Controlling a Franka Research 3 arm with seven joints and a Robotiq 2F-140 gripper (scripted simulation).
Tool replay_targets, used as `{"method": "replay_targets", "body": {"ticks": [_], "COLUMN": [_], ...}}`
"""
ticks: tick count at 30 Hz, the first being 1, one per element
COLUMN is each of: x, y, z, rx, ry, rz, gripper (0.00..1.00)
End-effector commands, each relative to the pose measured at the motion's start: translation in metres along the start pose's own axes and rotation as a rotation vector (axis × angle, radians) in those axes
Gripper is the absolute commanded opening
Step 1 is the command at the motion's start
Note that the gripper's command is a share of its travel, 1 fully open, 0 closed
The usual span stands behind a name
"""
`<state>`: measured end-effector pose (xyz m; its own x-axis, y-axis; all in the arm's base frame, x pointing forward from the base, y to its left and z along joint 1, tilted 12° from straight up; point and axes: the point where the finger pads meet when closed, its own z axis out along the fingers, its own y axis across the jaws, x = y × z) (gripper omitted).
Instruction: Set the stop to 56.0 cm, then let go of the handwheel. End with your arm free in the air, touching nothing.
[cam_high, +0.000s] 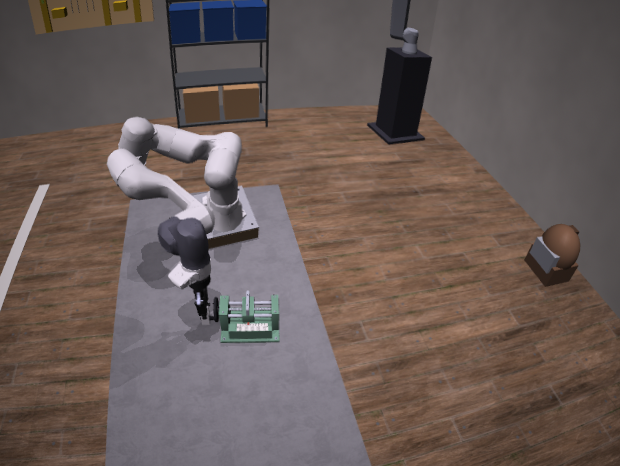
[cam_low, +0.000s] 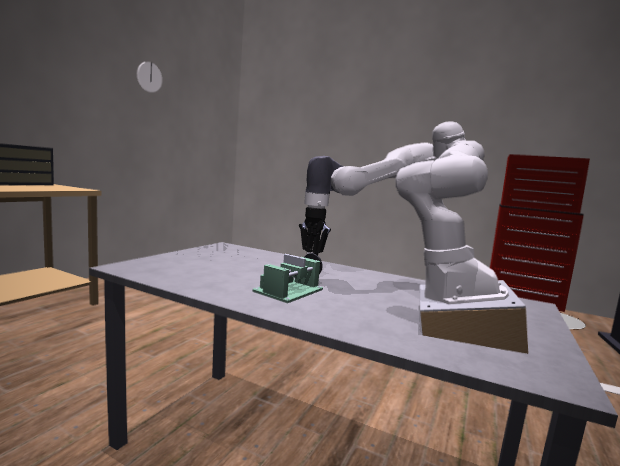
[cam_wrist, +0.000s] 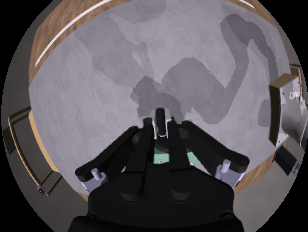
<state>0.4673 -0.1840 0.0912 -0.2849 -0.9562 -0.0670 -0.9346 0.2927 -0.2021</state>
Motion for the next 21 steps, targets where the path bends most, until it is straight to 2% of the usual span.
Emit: {"method": "replay_targets", "body": {"ticks": [1, 7, 21], "x": [-0.001, -0.001, -0.001], "y": [0.007, 0.018, 0.037], "z": [0.009, 0.015, 0.015], "rx": [-0.002, -0.002, -0.002], "ry": [0.001, 0.0, 0.0], "rz": [0.005, 0.005, 0.005], "gripper": [0.04, 0.04, 0.04]}}
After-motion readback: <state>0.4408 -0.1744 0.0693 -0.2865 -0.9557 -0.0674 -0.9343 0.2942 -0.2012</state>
